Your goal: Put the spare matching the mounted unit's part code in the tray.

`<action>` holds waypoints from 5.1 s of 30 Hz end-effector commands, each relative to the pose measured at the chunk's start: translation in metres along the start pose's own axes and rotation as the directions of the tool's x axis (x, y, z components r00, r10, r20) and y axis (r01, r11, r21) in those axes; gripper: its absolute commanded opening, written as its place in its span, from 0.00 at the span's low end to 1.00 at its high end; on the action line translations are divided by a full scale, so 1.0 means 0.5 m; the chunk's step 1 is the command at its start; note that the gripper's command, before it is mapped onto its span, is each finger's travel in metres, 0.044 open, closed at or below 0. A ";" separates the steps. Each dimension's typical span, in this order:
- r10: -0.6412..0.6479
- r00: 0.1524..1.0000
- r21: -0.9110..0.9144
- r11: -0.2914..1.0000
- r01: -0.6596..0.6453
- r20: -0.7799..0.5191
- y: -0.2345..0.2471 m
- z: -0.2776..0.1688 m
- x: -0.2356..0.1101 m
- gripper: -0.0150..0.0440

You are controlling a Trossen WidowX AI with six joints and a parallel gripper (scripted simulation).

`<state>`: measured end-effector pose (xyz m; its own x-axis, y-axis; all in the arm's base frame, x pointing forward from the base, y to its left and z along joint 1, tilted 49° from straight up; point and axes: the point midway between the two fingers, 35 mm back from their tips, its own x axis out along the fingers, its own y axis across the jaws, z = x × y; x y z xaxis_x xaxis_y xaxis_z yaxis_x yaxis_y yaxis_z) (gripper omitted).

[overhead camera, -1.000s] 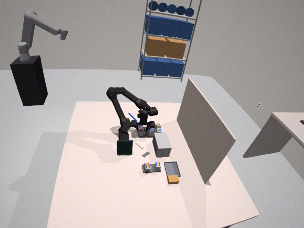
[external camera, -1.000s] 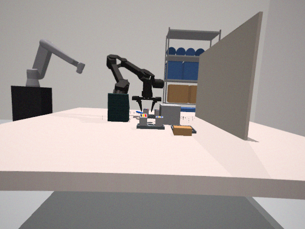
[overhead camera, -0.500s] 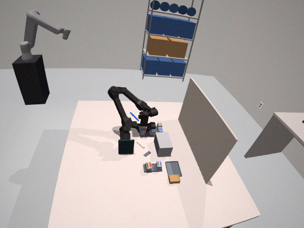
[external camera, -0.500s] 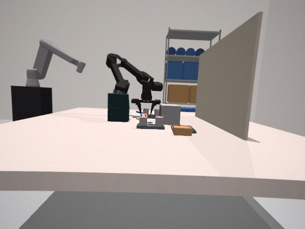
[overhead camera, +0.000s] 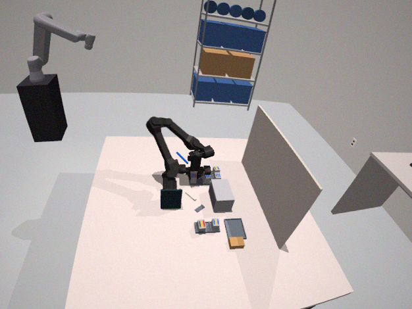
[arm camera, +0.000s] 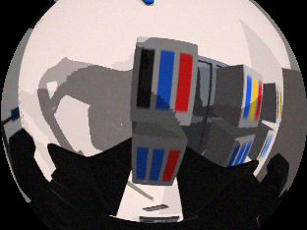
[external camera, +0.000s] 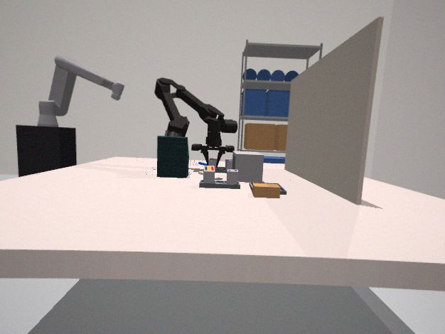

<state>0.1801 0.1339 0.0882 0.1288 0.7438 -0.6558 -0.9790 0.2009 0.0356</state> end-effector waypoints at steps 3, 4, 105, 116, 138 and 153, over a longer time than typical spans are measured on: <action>0.000 1.000 -0.001 1.000 0.000 0.000 0.000 0.000 0.000 0.25; 0.000 1.000 -0.001 1.000 0.000 0.000 0.000 0.000 0.000 0.25; -0.034 0.998 0.013 0.999 0.035 -0.052 -0.296 -0.266 -0.360 0.25; -0.029 0.998 0.009 1.000 0.029 -0.049 -0.344 -0.359 -0.360 0.25; -0.017 0.999 0.000 1.000 0.017 -0.038 -0.400 -0.567 -0.325 0.25; -0.011 1.000 -0.007 1.000 0.011 -0.028 -0.404 -0.690 -0.283 0.25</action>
<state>0.3065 -0.2255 -0.0785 0.1288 0.7274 -0.6741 -0.9775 0.2077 0.0374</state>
